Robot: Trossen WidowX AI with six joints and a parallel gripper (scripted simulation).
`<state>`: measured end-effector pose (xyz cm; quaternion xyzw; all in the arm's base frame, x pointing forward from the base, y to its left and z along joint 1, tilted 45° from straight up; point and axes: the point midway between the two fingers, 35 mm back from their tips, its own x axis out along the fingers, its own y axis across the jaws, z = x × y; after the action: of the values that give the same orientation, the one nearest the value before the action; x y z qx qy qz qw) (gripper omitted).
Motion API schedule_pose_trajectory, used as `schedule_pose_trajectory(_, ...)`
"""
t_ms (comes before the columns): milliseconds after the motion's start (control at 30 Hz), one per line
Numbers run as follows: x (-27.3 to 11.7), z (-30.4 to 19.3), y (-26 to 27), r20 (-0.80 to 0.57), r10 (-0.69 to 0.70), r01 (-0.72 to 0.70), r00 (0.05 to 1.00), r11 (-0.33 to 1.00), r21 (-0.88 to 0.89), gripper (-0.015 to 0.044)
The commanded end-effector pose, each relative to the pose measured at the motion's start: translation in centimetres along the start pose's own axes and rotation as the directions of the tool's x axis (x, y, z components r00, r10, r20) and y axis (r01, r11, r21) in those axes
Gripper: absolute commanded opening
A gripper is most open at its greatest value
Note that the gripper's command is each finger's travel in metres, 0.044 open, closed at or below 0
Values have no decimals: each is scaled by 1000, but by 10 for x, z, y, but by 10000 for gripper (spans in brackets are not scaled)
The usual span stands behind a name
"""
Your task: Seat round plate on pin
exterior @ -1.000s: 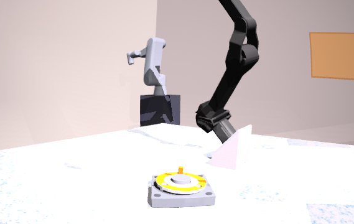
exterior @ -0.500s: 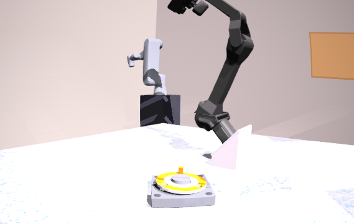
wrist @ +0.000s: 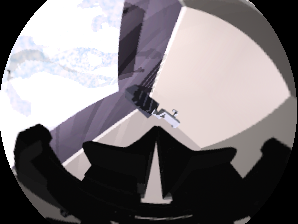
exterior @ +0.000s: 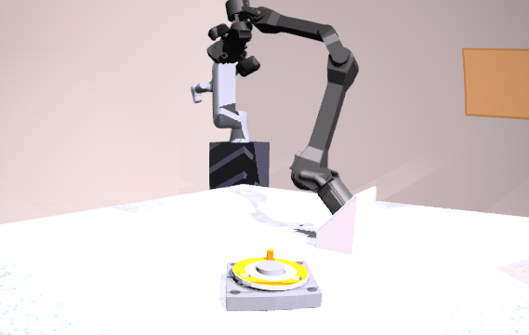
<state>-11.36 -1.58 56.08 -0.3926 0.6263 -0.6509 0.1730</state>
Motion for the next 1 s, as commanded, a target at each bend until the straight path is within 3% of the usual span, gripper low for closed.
schedule_pose_trajectory(0, 23, 55, 17, 163, 51, -59, 985, 997, 44, 0)
schedule_pose_trajectory(67, 32, 97, 33, 289, 95, -122, 953, 990, 77, 0)
schedule_pose_trajectory(267, 36, 173, 58, 467, 193, -279, 863, 952, 122, 0)
schedule_pose_trajectory(533, -4, 286, 102, 687, 343, -540, 641, 837, 87, 0)
schedule_pose_trajectory(733, -75, 361, 146, 763, 482, -706, 430, 706, -49, 0)
schedule_pose_trajectory(800, -87, 369, 152, 768, 500, -722, 400, 688, -73, 0)
schedule_pose_trajectory(967, -168, 401, 191, 762, 603, -783, 238, 583, -217, 0)
